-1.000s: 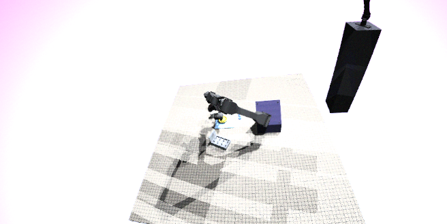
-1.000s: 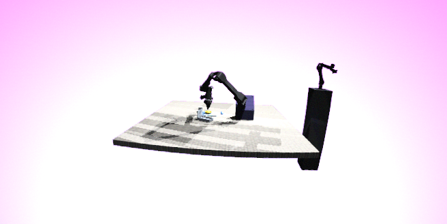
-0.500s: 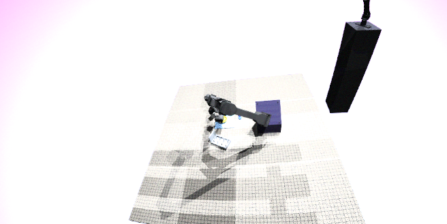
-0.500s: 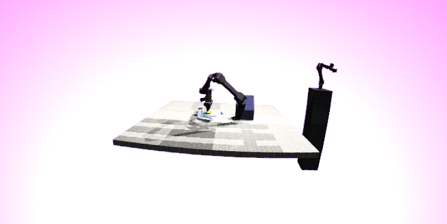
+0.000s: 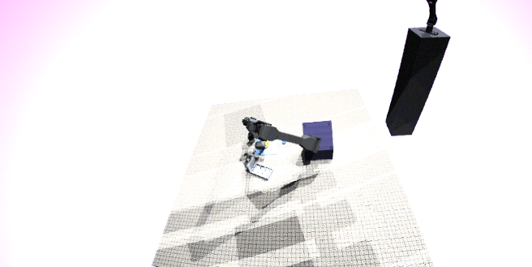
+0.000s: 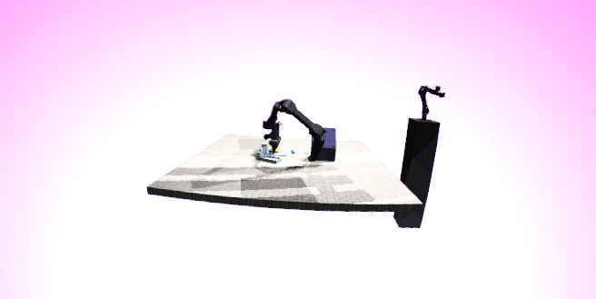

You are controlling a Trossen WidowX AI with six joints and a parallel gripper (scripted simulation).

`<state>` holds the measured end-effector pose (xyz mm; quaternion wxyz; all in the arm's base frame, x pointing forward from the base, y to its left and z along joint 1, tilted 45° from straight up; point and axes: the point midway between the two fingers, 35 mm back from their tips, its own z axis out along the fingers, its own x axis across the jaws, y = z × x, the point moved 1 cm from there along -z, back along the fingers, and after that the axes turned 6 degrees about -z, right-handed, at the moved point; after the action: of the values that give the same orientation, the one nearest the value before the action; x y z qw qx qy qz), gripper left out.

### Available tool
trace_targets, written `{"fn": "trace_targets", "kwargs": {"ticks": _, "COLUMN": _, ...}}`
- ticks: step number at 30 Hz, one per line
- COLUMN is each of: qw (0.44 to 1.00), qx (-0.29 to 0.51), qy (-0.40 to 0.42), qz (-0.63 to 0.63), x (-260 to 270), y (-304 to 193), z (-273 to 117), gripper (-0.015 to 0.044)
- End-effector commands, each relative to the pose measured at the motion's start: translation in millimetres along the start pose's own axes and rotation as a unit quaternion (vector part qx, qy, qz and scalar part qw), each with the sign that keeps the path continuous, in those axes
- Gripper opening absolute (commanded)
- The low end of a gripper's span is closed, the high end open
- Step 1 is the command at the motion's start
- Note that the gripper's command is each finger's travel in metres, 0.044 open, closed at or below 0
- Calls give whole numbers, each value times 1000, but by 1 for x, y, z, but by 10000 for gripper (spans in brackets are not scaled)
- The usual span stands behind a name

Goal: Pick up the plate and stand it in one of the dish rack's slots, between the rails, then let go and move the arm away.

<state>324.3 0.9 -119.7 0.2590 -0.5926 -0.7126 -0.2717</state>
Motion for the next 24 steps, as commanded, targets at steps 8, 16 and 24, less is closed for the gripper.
{"fn": "trace_targets", "kwargs": {"ticks": 8, "qw": 1000, "qx": -2, "qy": 2, "qz": 2, "x": 0, "y": 0, "z": 1, "gripper": 369}}
{"fn": "trace_targets", "kwargs": {"ticks": 16, "qw": 1000, "qx": -2, "qy": 2, "qz": 2, "x": 0, "y": 0, "z": 1, "gripper": 315}}
{"fn": "trace_targets", "kwargs": {"ticks": 24, "qw": 1000, "qx": -4, "qy": -7, "qz": 15, "x": -4, "y": 5, "z": -26, "gripper": 105}}
